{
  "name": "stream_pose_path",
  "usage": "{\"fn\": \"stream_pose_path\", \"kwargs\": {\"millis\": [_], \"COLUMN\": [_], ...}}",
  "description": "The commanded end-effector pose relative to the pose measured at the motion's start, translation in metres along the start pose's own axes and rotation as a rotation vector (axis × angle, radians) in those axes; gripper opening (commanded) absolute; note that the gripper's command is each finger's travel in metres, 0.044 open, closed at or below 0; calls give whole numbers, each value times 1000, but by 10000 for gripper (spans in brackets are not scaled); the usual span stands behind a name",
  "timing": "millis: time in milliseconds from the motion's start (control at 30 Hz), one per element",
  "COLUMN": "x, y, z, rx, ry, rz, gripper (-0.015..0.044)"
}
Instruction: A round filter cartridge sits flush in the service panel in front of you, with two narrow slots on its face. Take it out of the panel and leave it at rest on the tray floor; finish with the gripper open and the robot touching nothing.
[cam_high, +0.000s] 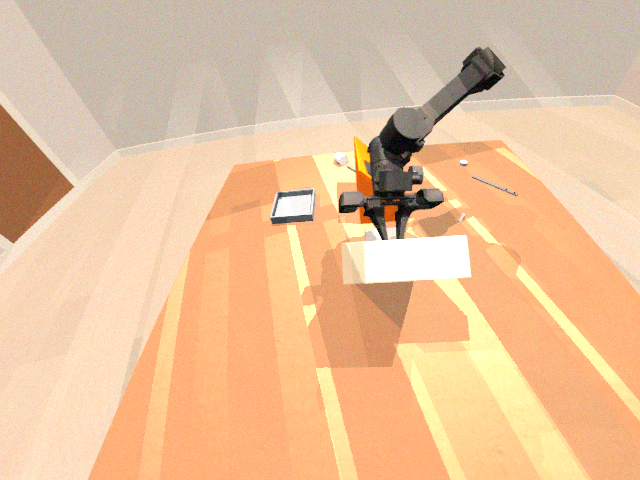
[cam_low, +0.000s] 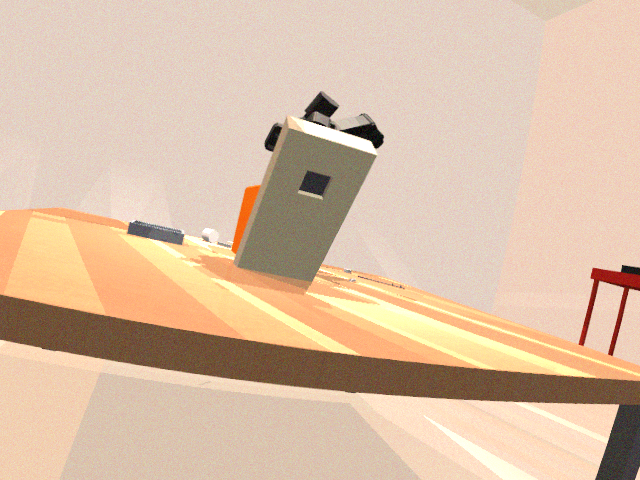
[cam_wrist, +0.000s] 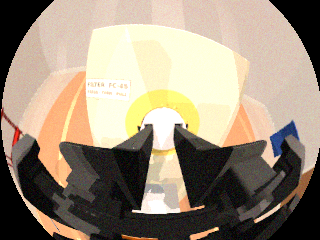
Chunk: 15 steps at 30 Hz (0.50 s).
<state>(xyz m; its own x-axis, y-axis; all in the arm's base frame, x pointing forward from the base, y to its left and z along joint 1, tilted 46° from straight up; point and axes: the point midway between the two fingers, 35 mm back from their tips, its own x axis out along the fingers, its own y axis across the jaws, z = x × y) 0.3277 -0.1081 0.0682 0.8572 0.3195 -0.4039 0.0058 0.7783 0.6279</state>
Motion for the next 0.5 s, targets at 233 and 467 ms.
{"fn": "stream_pose_path", "kwargs": {"millis": [233,467], "x": [-54,-60], "y": [-2,0], "z": [0,-5], "rx": [-25,-27], "ry": [-9,-13], "rz": [-9,-7], "gripper": [0,0]}}
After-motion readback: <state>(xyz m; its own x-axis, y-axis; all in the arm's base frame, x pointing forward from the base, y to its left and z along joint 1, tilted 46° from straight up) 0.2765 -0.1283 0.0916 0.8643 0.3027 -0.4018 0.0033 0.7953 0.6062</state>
